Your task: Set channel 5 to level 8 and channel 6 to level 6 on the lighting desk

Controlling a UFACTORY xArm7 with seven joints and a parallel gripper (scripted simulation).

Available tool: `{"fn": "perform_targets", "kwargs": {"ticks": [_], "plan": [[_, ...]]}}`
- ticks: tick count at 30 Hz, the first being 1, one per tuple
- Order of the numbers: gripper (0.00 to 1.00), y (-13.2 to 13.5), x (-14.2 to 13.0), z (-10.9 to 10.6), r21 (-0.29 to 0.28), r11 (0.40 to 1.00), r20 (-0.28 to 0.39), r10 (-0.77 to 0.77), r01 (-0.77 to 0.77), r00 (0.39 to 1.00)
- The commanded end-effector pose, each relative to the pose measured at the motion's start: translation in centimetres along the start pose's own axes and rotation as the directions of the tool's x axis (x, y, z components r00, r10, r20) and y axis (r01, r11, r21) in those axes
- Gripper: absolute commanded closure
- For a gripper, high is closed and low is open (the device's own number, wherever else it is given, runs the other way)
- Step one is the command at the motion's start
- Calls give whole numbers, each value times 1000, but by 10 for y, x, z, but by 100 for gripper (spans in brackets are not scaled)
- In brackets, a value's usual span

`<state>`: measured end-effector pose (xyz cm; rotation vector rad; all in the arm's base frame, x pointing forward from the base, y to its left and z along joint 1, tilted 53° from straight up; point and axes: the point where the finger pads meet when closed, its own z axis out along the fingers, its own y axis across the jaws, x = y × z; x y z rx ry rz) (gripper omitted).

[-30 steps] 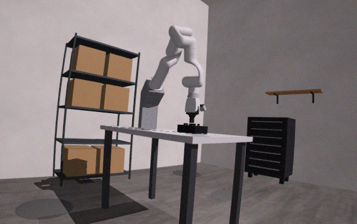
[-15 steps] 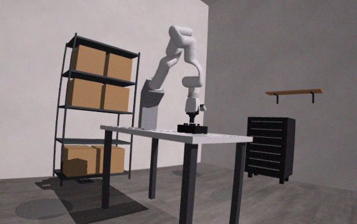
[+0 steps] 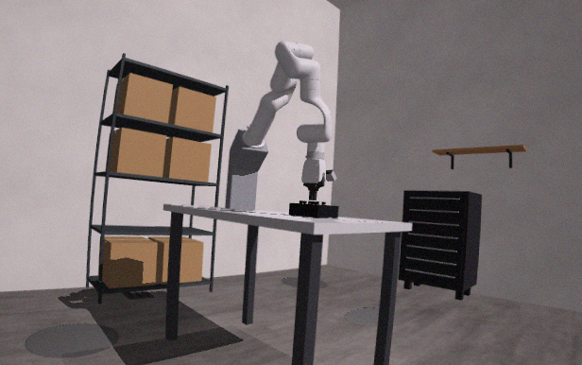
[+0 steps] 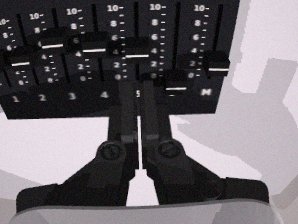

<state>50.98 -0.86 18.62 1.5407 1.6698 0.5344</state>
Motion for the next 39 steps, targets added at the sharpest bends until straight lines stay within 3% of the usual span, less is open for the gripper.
{"fn": "perform_targets", "kwargs": {"ticks": [1, 39], "plan": [[100, 1, 0, 0, -1, 1000, -1, 0, 0, 1000], [100, 1, 0, 9, -1, 1000, -1, 0, 0, 1000]]}}
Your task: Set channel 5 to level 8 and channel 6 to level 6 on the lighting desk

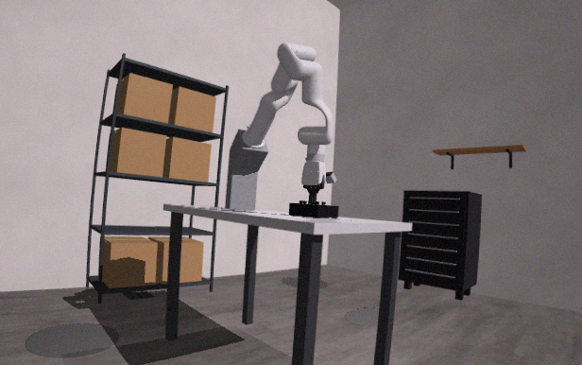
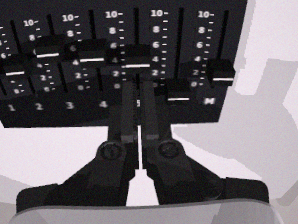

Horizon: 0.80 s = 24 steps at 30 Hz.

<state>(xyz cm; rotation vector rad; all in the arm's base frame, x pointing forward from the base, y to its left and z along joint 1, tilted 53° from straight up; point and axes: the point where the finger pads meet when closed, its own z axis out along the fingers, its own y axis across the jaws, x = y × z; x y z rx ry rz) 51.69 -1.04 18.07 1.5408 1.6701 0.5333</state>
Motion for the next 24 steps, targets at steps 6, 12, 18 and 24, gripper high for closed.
{"fn": "perform_targets", "kwargs": {"ticks": [6, 12, 18, 24], "plan": [[100, 1, 0, 2, -2, 1000, -2, 1, -1, 1000], [100, 1, 0, 2, -2, 1000, -2, 1, -1, 1000], [100, 1, 0, 2, -2, 1000, -2, 1, -1, 1000], [100, 1, 1, 2, -2, 1000, -2, 1, -1, 1000]]}}
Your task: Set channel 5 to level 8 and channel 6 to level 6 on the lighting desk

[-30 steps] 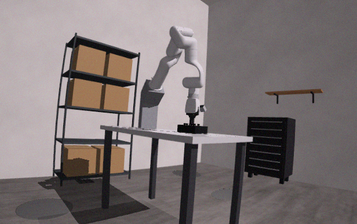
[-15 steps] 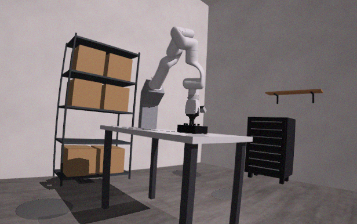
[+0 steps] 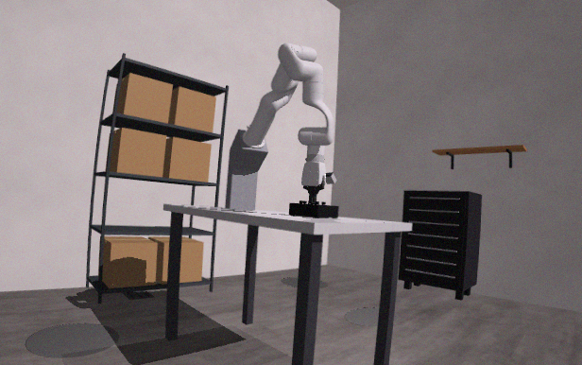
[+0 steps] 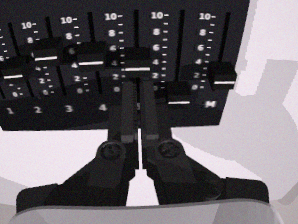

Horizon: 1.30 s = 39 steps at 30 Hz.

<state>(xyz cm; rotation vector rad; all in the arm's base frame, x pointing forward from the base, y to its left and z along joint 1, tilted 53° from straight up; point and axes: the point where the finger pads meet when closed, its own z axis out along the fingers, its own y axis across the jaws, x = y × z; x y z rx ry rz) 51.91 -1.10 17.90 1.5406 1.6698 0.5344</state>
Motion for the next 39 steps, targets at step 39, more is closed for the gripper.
{"fn": "perform_targets", "kwargs": {"ticks": [39], "plan": [[100, 1, 16, 0, -1, 1000, -1, 0, 0, 1000]]}}
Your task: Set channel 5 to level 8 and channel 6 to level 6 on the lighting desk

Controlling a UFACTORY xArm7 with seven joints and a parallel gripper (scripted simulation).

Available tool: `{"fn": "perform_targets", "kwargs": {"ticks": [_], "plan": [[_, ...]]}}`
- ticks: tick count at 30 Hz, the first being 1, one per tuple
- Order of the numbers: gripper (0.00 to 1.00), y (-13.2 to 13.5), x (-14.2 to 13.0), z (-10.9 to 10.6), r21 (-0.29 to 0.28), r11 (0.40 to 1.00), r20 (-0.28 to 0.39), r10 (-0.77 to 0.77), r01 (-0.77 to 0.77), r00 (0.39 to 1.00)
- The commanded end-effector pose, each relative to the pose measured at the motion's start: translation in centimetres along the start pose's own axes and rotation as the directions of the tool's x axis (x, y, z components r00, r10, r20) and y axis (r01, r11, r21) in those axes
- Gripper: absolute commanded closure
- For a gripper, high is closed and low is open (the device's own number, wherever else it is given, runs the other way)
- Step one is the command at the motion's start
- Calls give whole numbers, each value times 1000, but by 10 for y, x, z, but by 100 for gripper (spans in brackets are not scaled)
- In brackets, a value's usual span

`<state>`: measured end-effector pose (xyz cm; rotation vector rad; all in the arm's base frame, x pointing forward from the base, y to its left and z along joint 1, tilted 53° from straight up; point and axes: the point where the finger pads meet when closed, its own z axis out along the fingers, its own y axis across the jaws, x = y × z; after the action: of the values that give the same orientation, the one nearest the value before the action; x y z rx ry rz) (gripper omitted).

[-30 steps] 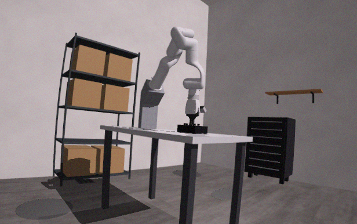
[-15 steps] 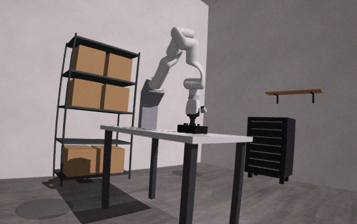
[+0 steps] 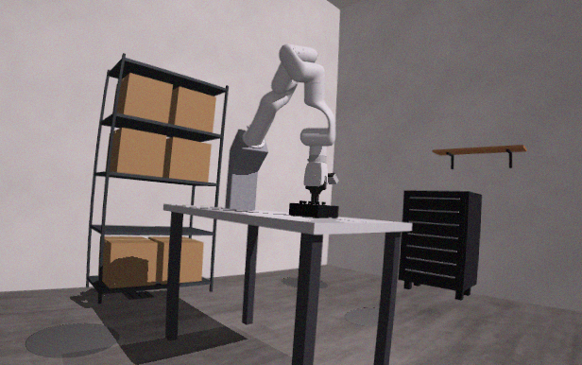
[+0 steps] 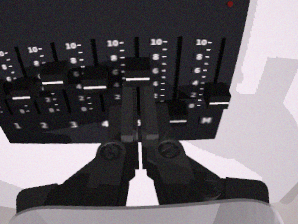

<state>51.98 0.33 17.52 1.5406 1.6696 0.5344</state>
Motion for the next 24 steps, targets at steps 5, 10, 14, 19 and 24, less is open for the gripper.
{"fn": "perform_targets", "kwargs": {"ticks": [5, 10, 14, 19, 24], "plan": [[100, 1, 3, 0, -1, 1000, -1, 0, 0, 1000], [100, 1, 4, 0, -1, 1000, -1, 0, 0, 1000], [100, 1, 5, 0, -1, 1000, -1, 0, 0, 1000], [100, 1, 5, 0, -1, 1000, -1, 0, 0, 1000], [100, 1, 5, 0, -1, 1000, -1, 0, 0, 1000]]}}
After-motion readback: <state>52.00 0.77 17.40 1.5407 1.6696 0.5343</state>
